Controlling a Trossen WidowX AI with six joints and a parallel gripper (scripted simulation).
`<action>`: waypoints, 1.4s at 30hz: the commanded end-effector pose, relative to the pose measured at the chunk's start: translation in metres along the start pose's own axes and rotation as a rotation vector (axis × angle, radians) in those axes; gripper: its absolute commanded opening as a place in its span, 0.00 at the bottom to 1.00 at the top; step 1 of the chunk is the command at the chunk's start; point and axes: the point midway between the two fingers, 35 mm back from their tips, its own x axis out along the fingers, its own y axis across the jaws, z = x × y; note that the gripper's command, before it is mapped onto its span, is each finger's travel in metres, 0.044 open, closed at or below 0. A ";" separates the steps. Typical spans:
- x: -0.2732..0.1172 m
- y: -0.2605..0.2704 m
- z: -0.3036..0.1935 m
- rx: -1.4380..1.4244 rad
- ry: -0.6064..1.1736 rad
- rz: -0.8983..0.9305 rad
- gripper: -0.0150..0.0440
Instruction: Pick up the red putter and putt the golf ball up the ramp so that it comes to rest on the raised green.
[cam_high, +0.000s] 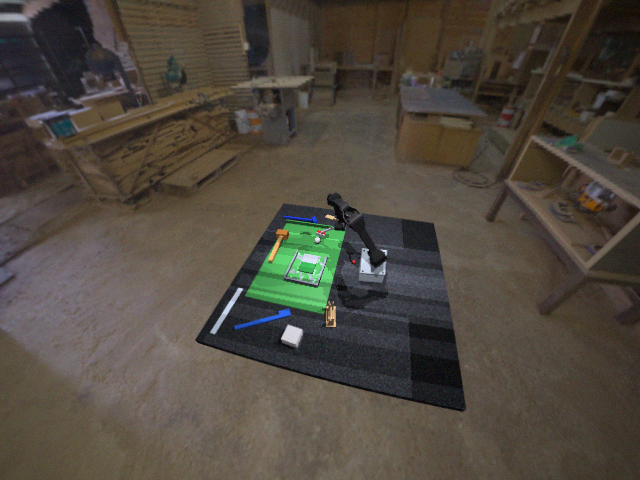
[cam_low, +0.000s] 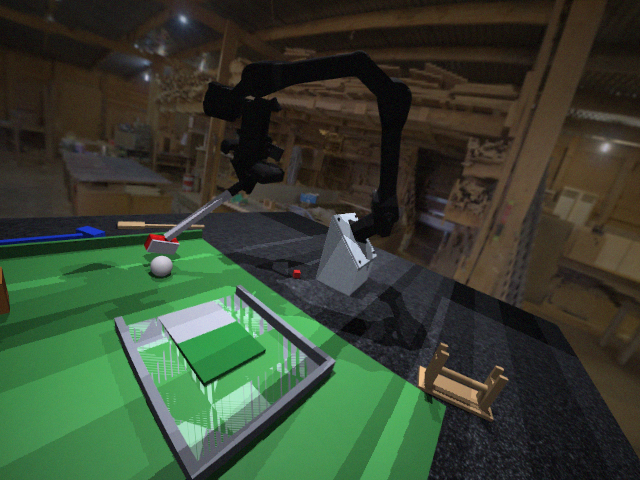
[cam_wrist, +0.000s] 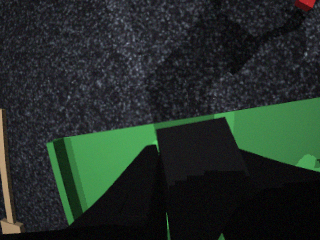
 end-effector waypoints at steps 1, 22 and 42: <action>0.003 0.001 -0.003 0.005 0.013 0.003 0.25; 0.026 0.001 -0.008 0.000 0.008 0.006 0.25; 0.036 0.032 -0.011 0.005 0.014 0.005 0.25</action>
